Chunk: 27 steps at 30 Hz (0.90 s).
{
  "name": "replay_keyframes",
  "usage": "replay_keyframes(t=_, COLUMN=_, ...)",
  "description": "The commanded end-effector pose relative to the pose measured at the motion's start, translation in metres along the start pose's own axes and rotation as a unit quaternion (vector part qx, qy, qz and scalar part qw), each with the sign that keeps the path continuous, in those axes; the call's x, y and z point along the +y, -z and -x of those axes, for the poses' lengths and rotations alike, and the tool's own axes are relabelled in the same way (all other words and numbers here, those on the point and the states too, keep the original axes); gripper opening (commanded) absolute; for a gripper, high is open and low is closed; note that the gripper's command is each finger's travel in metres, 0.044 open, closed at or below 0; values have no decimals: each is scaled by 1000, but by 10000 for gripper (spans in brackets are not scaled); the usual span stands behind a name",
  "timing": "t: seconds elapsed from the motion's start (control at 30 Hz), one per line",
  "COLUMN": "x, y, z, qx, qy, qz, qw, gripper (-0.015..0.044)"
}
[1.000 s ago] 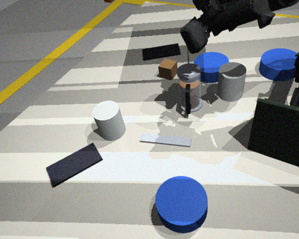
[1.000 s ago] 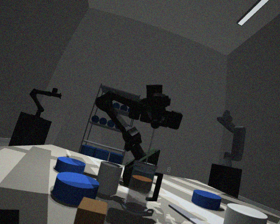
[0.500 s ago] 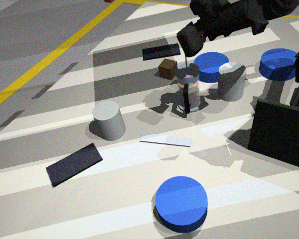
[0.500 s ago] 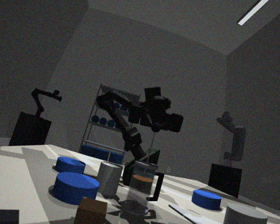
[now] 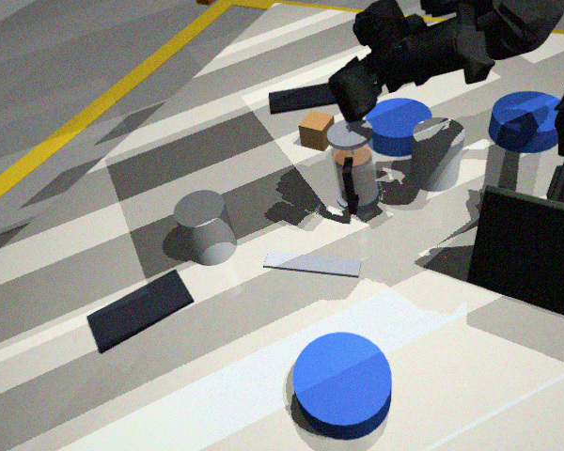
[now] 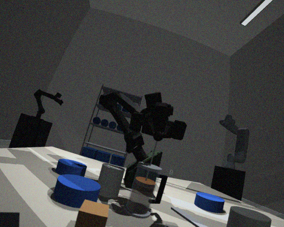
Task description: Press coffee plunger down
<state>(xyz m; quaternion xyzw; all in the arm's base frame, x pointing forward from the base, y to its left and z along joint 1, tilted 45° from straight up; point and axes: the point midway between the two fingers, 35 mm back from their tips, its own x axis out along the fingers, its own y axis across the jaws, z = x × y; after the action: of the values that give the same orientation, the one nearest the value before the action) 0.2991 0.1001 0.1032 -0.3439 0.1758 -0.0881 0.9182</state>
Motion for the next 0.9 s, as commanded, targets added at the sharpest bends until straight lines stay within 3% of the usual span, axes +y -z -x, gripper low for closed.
replay_keyframes(t=0.0, x=2, y=22, z=-7, qx=19, qy=-1, qz=19, qw=1000, gripper=117)
replay_keyframes(t=0.87, x=-2, y=50, z=-35, qx=12, qy=4, qz=22, qw=1000, gripper=117)
